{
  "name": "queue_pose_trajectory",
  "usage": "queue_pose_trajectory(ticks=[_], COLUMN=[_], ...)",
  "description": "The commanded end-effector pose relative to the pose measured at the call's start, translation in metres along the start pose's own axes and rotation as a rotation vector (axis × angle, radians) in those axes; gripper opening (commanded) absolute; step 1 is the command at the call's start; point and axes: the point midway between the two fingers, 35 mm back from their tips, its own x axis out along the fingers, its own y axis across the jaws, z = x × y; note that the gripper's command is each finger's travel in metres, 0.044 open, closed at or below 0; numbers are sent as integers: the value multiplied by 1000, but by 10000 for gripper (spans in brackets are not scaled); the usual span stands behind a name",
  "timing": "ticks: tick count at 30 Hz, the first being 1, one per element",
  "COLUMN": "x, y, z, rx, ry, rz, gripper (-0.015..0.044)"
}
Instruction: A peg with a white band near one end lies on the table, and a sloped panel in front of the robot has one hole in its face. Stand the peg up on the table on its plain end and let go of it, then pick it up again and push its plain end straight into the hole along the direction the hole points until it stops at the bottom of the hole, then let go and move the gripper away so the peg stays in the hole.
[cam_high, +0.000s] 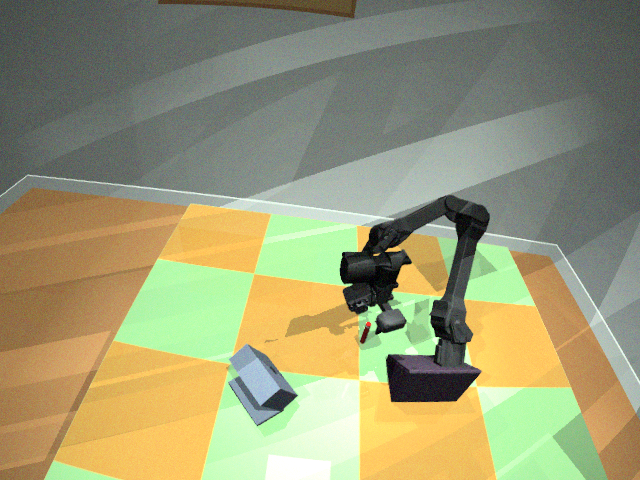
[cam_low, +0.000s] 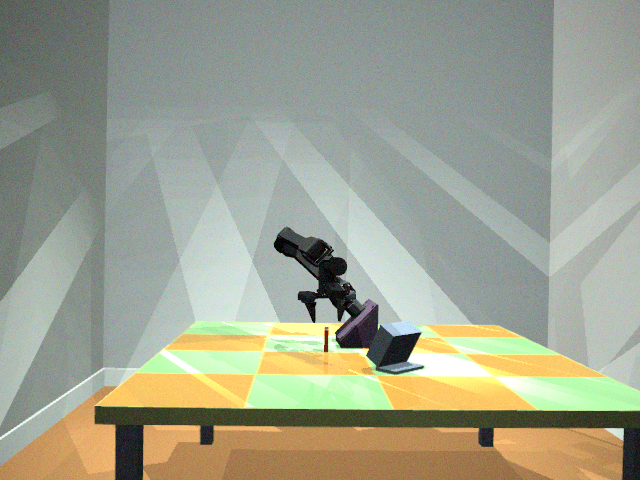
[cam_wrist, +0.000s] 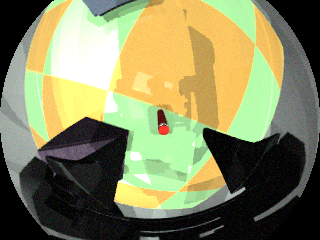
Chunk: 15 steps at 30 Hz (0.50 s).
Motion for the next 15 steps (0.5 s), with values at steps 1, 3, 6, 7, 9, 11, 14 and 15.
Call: queue_pose_trajectory(ticks=[1,3,6,7,9,11,14,15], x=[7,10,15,17,20,24,28,30], y=[1,1,1,2,2,1,1,1], z=[-1,-1,0,0,0,0,0,0], rx=[-10,-10,-10,-10,-10,-10,-10,-10], ry=[6,5,5,5,5,4,4,4], rz=[-1,0,1,1,1,1,1,1], gripper=[440,440,440,440,440,440,440,440])
